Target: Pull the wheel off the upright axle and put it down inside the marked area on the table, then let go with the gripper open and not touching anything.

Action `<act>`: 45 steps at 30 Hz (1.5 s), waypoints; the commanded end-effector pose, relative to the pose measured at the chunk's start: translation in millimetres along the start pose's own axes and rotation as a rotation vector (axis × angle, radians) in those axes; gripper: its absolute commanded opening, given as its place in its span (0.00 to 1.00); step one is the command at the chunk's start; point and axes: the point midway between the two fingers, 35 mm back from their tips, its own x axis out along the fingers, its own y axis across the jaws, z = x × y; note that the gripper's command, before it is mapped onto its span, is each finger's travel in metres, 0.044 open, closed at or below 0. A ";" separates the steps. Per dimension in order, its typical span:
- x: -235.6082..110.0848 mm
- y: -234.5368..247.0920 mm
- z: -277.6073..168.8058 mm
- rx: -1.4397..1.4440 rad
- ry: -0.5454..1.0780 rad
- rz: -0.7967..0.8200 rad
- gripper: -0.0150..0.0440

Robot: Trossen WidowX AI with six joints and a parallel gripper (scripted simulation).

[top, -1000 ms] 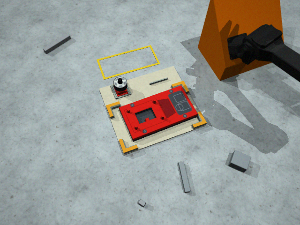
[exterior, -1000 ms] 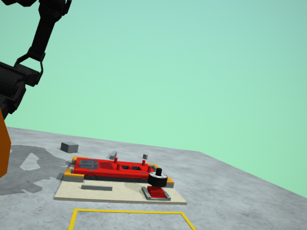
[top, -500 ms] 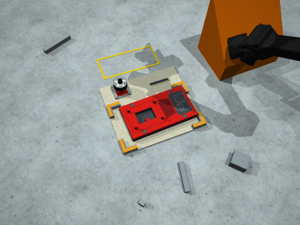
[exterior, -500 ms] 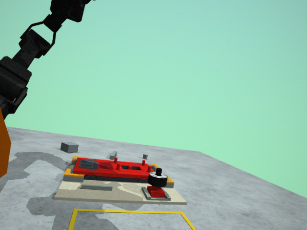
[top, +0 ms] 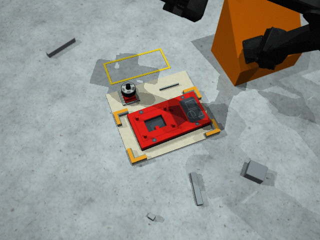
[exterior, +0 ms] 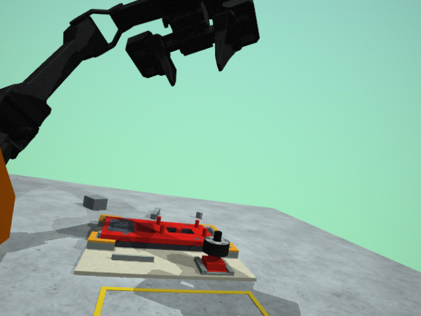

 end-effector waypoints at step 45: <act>161.4 -31.9 -174.2 -0.594 0.591 -0.261 0.68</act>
